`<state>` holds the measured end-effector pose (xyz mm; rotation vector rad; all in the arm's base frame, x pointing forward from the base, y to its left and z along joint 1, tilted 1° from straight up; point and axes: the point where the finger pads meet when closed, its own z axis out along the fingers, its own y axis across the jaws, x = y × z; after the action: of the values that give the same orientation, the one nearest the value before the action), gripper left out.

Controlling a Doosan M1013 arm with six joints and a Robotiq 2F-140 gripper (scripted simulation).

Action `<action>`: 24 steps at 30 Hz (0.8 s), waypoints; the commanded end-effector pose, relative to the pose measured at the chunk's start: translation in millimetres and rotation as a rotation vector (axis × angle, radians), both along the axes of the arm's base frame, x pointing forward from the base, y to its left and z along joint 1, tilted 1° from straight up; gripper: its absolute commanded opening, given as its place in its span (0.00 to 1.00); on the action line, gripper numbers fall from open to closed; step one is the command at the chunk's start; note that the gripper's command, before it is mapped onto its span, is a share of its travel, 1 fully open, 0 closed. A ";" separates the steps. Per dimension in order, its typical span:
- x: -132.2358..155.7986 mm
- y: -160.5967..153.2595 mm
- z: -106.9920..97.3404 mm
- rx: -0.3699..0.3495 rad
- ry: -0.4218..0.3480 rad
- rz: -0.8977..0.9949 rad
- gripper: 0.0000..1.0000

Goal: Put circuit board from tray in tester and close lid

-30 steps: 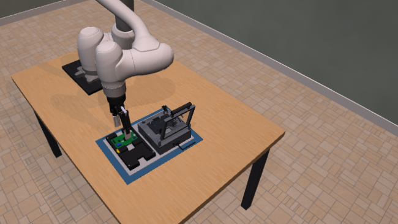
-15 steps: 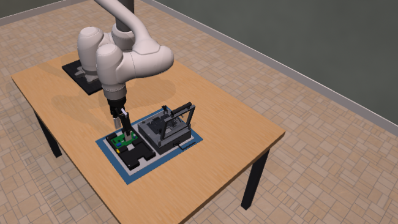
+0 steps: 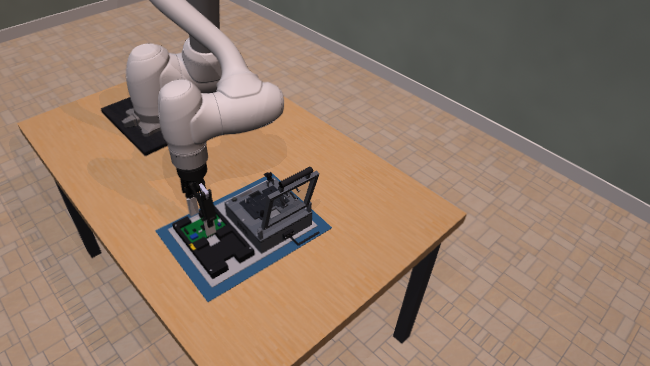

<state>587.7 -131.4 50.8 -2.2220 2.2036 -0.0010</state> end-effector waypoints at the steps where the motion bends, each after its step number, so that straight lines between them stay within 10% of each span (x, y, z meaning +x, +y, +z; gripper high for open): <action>1: 0.1 0.1 -1.2 0.000 0.000 0.000 0.58; 24: 0.1 0.1 -5.7 0.000 0.000 0.000 0.58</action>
<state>587.9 -131.3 45.0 -2.2220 2.2036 -0.0010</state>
